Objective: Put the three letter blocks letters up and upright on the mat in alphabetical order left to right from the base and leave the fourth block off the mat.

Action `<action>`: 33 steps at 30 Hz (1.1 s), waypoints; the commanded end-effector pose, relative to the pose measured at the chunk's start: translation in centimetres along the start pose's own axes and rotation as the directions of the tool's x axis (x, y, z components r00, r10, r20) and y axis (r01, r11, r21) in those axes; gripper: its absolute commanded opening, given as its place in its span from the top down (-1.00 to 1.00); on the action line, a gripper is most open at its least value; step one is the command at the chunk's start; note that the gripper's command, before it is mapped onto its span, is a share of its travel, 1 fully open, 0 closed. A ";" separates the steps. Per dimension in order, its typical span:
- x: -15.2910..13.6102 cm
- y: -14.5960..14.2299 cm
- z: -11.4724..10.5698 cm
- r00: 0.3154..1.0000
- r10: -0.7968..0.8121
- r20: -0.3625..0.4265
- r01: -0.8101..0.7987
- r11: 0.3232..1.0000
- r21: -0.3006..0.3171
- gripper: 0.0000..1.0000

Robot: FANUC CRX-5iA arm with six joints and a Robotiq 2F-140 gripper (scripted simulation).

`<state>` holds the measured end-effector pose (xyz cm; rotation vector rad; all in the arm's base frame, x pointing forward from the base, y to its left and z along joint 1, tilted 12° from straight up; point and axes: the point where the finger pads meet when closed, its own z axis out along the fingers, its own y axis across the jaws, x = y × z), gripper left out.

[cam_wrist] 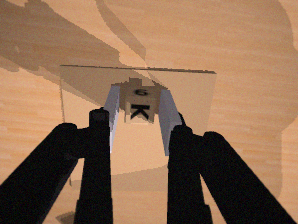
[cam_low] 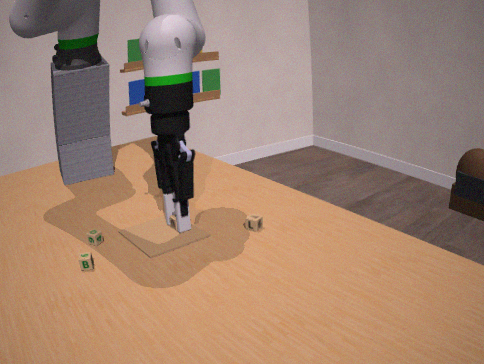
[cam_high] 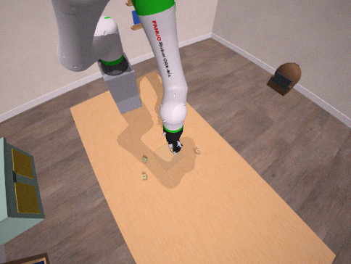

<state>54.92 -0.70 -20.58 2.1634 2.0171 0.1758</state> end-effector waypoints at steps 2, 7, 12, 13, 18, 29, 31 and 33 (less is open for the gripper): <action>0.0 0.0 0.0 1.000 0.000 0.000 0.000 1.000 0.000 0.50; 0.0 0.0 -0.1 1.000 0.000 0.000 0.000 1.000 0.000 0.50; 0.0 0.0 -0.5 1.000 0.000 0.000 0.000 1.000 0.000 0.50; 0.0 0.0 -0.5 1.000 0.000 0.000 0.000 1.000 0.000 0.50; 0.0 0.0 -2.4 1.000 0.000 0.000 0.000 1.000 0.000 0.50; 0.0 0.0 -7.8 1.000 0.000 0.000 0.000 1.000 0.000 0.50; 0.0 0.0 -8.2 1.000 0.000 0.000 0.000 1.000 0.000 0.50; 0.0 0.0 -8.7 1.000 0.000 0.000 0.000 1.000 0.000 0.50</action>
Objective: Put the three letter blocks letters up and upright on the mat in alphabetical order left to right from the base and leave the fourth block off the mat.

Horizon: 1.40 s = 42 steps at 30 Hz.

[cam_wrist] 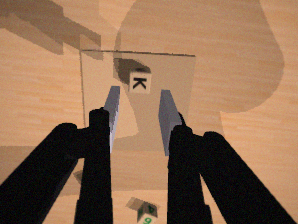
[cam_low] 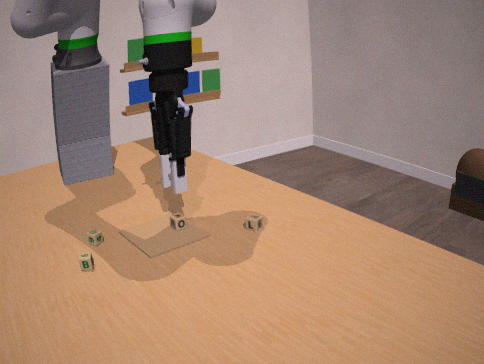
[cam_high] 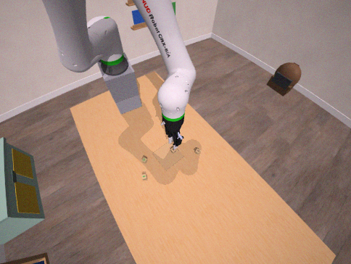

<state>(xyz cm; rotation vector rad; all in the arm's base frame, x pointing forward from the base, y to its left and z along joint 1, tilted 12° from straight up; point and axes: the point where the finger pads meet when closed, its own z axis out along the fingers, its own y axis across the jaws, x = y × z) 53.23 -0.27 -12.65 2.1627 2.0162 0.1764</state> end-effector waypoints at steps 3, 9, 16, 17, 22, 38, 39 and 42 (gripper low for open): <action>0.0 0.0 -0.9 1.000 0.000 0.000 0.000 1.000 0.001 0.50; 0.0 0.0 -0.9 1.000 0.000 0.000 0.000 1.000 0.001 -1.00; 0.0 0.0 -0.9 1.000 0.000 0.000 0.000 1.000 0.001 -1.00; 0.0 0.0 -0.9 1.000 0.000 0.000 0.000 1.000 0.001 -1.00; 0.0 0.0 -0.9 1.000 0.000 0.000 0.000 1.000 0.001 -1.00; -7.8 -1.6 -0.2 0.896 0.445 0.000 -0.445 0.896 0.007 -1.00; -8.4 -1.8 -0.2 0.878 0.479 0.001 -0.479 0.878 0.007 -1.00; -10.3 -2.3 -0.1 0.818 0.575 0.001 -0.575 0.818 0.007 -1.00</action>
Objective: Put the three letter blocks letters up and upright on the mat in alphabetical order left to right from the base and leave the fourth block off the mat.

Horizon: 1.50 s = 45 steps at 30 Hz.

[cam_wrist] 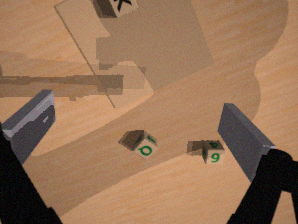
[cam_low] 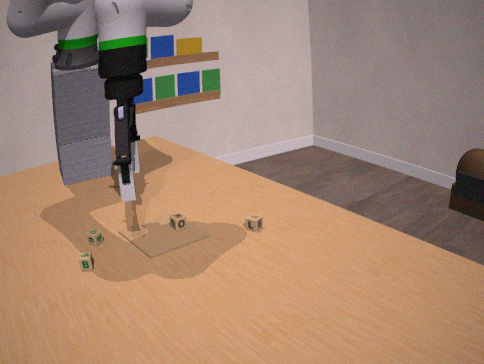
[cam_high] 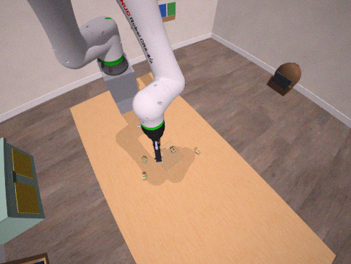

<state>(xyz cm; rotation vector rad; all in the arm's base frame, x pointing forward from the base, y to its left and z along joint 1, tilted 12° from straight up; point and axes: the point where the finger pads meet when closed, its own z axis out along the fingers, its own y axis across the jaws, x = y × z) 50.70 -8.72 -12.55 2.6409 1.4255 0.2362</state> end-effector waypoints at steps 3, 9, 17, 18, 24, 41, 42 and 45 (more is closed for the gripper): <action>-3.5 0.8 0.2 0.977 0.212 0.002 -0.212 0.977 -0.007 -1.00; -6.7 1.2 0.2 0.920 0.393 -0.001 -0.393 0.919 -0.009 -1.00; -9.5 1.4 0.3 0.838 0.546 -0.004 -0.546 0.838 -0.012 0.26; -9.5 1.4 0.3 0.838 0.546 -0.004 -0.546 0.838 -0.012 0.26; -9.5 1.4 0.3 0.838 0.546 -0.004 -0.546 0.838 -0.012 0.26; -9.5 1.4 0.3 0.838 0.546 -0.004 -0.546 0.838 -0.012 0.26; -9.5 1.4 0.3 0.838 0.546 -0.004 -0.546 0.838 -0.012 0.26; -9.5 1.4 0.3 0.838 0.546 -0.004 -0.546 0.838 -0.012 0.26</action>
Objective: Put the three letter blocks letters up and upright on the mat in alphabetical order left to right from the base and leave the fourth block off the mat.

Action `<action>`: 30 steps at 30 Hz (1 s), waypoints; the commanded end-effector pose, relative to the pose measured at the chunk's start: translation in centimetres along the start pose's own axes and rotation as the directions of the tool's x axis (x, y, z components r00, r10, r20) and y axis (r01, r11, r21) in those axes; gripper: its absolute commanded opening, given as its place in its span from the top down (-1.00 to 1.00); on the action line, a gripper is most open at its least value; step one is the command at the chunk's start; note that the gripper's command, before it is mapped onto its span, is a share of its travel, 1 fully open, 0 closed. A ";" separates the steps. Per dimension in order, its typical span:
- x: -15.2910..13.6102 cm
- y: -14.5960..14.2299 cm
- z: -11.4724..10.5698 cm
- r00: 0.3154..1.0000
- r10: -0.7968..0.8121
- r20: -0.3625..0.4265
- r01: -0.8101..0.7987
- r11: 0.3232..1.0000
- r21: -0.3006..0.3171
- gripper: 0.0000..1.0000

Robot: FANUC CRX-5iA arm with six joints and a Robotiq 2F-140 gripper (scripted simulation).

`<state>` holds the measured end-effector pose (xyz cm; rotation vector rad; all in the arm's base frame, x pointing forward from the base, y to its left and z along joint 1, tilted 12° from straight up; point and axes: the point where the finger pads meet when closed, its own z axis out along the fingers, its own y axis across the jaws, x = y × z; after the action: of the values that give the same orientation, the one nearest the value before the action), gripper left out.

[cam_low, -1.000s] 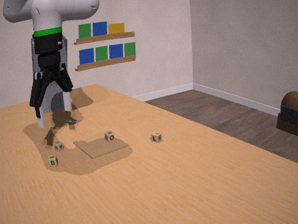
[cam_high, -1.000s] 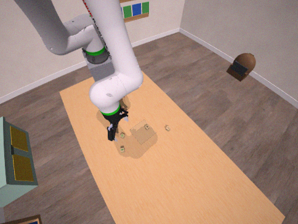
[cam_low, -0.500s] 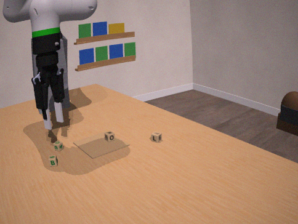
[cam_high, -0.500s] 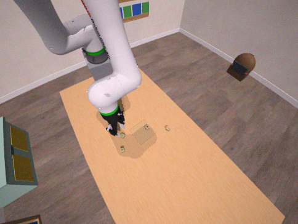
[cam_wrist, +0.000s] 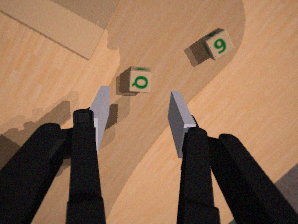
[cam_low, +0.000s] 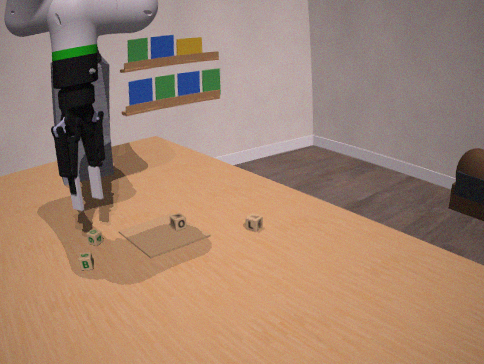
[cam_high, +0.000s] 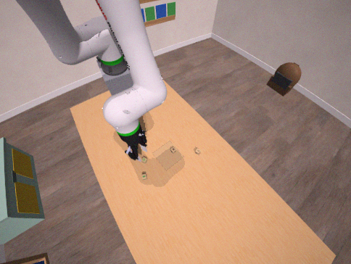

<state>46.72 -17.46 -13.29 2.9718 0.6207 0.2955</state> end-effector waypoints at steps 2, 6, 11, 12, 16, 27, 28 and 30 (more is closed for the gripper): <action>0.0 0.0 0.0 1.000 0.000 0.000 0.000 1.000 0.000 0.26; 0.0 0.0 0.0 1.000 0.000 0.000 0.000 1.000 0.000 0.26; 0.0 0.0 0.0 1.000 0.000 0.000 0.000 1.000 0.000 0.26; 0.0 0.0 0.0 1.000 0.000 0.000 0.000 1.000 0.000 0.26; 0.0 0.0 0.2 1.000 0.000 0.000 0.000 1.000 0.000 0.26; 0.0 0.0 1.2 1.000 0.000 0.000 0.000 1.000 0.000 0.26; 0.0 0.0 1.2 1.000 0.000 0.000 0.000 1.000 0.000 0.26; 0.0 0.0 1.4 1.000 0.000 0.000 0.000 1.000 0.000 0.26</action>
<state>46.98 -17.52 -14.48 2.9720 0.6208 0.2956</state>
